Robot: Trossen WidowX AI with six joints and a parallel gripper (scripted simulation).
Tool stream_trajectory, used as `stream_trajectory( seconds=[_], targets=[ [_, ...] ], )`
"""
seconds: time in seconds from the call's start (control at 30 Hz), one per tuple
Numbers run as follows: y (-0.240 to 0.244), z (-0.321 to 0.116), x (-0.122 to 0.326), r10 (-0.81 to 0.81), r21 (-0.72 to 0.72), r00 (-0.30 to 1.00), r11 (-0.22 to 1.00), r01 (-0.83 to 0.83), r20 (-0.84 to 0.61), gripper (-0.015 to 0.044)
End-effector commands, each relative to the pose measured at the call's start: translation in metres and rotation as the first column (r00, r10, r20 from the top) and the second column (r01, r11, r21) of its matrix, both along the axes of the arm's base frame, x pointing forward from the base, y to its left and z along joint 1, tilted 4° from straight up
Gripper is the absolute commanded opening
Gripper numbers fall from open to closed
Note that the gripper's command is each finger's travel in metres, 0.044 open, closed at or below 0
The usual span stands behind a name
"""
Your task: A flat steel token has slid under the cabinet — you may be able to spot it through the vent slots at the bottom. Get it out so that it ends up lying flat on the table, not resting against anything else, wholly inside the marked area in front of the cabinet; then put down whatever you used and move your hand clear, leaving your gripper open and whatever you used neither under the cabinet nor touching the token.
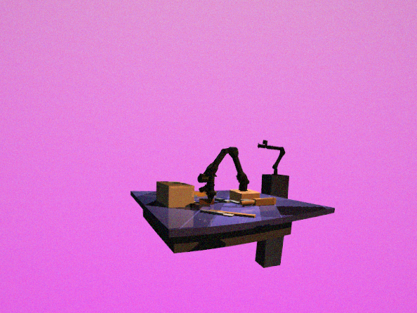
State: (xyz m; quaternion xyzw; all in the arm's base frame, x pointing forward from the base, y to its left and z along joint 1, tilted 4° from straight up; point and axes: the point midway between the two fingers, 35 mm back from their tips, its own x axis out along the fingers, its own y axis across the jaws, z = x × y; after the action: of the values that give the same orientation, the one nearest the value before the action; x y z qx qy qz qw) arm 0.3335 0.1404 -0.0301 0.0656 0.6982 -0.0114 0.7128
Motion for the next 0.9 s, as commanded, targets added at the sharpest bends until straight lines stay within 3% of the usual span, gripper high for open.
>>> stream_trajectory(
  seconds=[0.0,0.87],
  targets=[
    [0.001,-0.001,-0.007,-0.001,-0.003,1.000,1.000,0.001,-0.004,0.0000],
    [0.006,-0.002,-0.038,-0.001,-0.003,1.000,1.000,0.001,-0.006,0.0000]
  ],
)
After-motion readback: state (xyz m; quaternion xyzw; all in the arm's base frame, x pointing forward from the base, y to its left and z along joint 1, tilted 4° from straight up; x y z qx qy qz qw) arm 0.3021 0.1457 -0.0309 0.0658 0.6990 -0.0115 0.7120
